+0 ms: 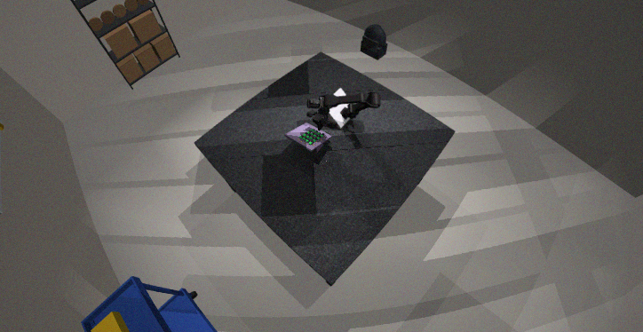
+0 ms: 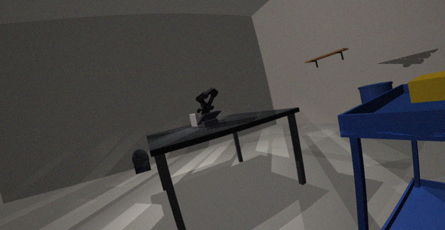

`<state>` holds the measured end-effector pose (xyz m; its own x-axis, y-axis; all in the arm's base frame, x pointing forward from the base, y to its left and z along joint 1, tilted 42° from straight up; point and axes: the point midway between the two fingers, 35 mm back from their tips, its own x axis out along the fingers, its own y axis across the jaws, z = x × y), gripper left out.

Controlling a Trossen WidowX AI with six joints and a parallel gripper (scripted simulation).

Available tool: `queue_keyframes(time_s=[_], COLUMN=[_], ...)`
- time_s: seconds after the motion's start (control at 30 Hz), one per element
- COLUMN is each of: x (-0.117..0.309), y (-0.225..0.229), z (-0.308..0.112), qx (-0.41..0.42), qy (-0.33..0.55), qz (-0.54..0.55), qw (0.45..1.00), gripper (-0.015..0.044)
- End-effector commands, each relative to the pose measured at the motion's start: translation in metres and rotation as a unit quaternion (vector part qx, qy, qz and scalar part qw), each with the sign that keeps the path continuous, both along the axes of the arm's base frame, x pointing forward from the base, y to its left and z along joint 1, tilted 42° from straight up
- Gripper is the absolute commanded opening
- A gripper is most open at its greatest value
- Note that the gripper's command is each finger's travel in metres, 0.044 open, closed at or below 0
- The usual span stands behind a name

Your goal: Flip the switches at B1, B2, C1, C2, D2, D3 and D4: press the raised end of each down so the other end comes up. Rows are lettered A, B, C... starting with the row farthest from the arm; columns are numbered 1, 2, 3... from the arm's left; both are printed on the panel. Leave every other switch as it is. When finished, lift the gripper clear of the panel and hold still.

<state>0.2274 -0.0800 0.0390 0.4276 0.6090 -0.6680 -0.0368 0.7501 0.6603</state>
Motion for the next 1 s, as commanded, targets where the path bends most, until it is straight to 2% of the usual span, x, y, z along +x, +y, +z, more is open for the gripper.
queue_keyframes(time_s=[0.0, 0.97], x=[0.0024, 0.0084], y=[0.003, 0.0106], z=[-0.003, -0.0113], qx=[0.003, 0.003], qy=[-0.001, -0.001], qz=[-0.003, -0.003], qw=[1.0, 1.0], gripper=[0.0, 0.0])
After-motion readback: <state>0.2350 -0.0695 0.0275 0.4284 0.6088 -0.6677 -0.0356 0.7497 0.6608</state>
